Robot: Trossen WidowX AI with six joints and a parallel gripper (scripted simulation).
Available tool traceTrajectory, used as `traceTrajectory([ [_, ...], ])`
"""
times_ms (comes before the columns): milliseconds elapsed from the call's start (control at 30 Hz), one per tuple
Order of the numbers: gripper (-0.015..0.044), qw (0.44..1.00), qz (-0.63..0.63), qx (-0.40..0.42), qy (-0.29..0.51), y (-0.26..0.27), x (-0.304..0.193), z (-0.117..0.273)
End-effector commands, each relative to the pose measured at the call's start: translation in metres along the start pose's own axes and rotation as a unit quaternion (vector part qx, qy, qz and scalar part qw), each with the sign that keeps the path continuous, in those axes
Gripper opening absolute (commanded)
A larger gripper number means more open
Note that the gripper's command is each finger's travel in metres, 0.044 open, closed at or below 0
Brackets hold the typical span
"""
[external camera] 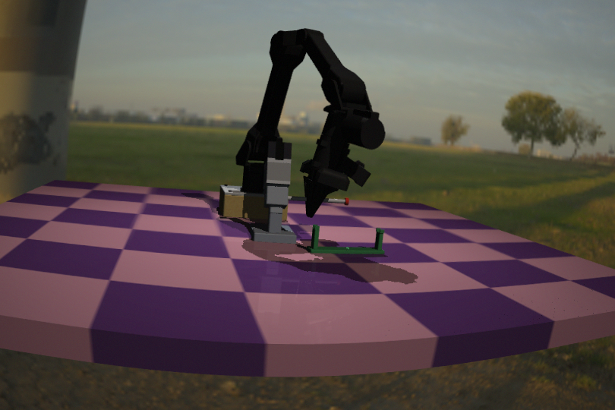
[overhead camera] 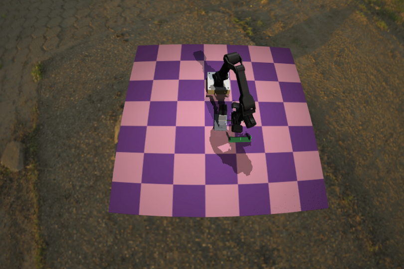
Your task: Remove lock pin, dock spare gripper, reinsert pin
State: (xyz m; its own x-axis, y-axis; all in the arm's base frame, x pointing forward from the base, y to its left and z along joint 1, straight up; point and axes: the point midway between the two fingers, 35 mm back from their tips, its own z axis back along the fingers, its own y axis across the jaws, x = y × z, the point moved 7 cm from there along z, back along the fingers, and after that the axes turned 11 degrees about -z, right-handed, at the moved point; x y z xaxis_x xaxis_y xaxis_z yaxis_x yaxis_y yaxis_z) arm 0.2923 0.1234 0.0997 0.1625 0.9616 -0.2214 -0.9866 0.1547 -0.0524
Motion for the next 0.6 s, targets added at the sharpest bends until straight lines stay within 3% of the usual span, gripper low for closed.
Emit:
traceTrajectory([
  [0,0.0000,1.000,0.002,-0.001,0.002,0.0000,-0.0030,-0.0009],
  [567,0.0000,1.000,0.003,0.000,0.002,-0.0021,-0.0120,-0.0033],
])
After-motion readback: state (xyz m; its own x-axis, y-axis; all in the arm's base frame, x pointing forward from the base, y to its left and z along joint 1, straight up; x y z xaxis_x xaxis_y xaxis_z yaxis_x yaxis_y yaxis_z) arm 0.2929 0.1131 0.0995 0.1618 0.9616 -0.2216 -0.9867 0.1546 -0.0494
